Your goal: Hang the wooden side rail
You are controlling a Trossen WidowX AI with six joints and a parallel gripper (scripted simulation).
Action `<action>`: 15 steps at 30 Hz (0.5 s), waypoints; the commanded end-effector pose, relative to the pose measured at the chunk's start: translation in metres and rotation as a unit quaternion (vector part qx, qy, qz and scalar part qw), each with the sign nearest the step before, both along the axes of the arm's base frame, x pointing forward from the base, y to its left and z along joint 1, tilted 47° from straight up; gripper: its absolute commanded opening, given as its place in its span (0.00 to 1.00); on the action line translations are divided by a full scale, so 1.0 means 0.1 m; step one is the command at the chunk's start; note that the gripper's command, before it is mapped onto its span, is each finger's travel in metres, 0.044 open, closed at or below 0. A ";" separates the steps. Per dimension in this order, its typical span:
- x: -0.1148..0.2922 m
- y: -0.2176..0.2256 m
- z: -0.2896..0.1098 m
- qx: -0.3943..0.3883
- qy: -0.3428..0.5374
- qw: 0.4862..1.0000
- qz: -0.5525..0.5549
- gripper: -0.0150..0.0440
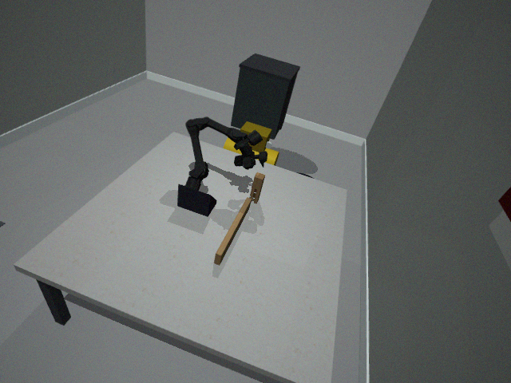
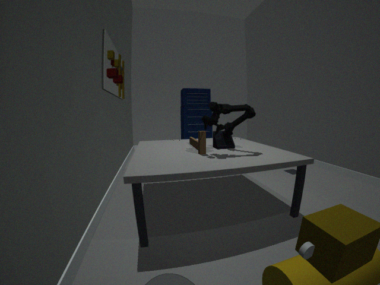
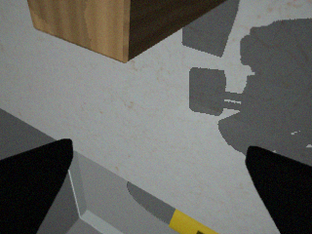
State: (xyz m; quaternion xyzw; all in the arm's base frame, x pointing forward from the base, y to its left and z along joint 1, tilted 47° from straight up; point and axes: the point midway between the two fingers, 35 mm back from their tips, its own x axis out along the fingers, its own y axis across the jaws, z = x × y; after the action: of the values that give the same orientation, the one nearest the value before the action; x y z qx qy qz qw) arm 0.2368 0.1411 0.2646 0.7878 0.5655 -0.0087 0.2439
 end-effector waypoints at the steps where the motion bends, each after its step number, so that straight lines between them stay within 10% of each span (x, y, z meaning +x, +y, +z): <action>1: 0.08 -0.22 -0.16 0.011 0.054 0.996 -0.064 1.00; 15: -0.12 -0.60 -0.87 0.167 0.377 0.887 -0.206 1.00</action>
State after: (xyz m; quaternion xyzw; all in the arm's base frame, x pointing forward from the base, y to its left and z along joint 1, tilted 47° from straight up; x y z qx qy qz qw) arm 0.2367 0.0845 0.2018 0.8663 0.4560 -0.2023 -0.0263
